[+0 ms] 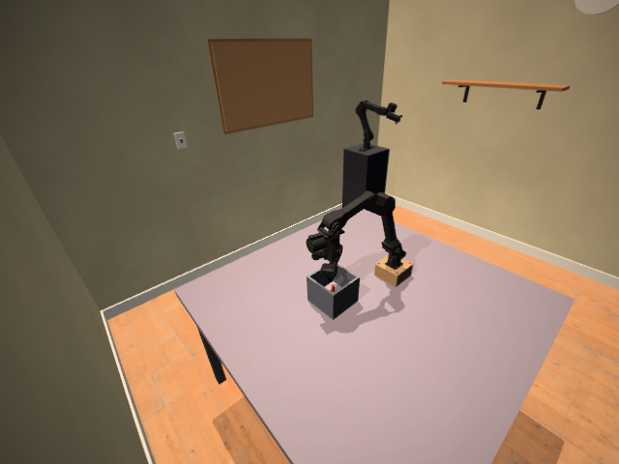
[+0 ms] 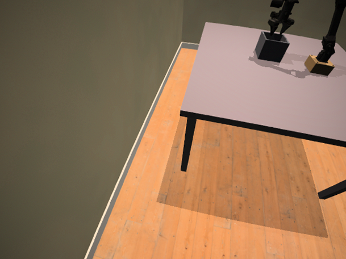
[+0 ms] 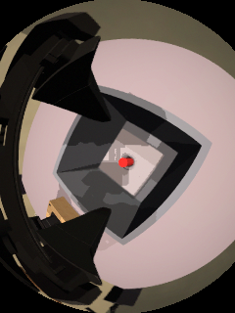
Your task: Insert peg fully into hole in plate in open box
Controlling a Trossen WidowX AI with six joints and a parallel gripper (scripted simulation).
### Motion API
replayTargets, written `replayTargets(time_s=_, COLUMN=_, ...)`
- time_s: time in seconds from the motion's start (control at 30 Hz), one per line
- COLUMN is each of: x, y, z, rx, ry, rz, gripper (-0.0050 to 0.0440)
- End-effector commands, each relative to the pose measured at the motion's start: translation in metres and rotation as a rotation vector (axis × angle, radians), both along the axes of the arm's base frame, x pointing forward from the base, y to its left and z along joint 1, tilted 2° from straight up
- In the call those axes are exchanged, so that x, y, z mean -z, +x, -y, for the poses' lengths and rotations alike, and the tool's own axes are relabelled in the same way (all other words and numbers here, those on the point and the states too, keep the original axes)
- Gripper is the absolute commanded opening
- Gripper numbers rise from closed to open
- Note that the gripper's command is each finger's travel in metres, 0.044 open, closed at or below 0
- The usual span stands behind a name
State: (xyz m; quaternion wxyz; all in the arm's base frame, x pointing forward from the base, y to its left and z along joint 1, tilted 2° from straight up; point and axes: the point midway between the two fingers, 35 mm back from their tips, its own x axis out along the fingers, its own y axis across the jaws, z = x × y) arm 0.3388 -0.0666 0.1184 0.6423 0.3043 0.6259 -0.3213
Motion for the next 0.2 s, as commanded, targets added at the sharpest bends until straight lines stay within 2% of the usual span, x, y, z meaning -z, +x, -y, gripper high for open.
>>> replayTargets(time_s=0.0, x=-0.0011, y=0.0000, z=0.0003, rx=0.003, ry=-0.001, rz=0.003, gripper=0.0440)
replayTargets(time_s=0.17, x=-0.0011, y=0.0000, z=0.0003, rx=0.003, ry=-0.001, rz=0.003, gripper=0.0440)
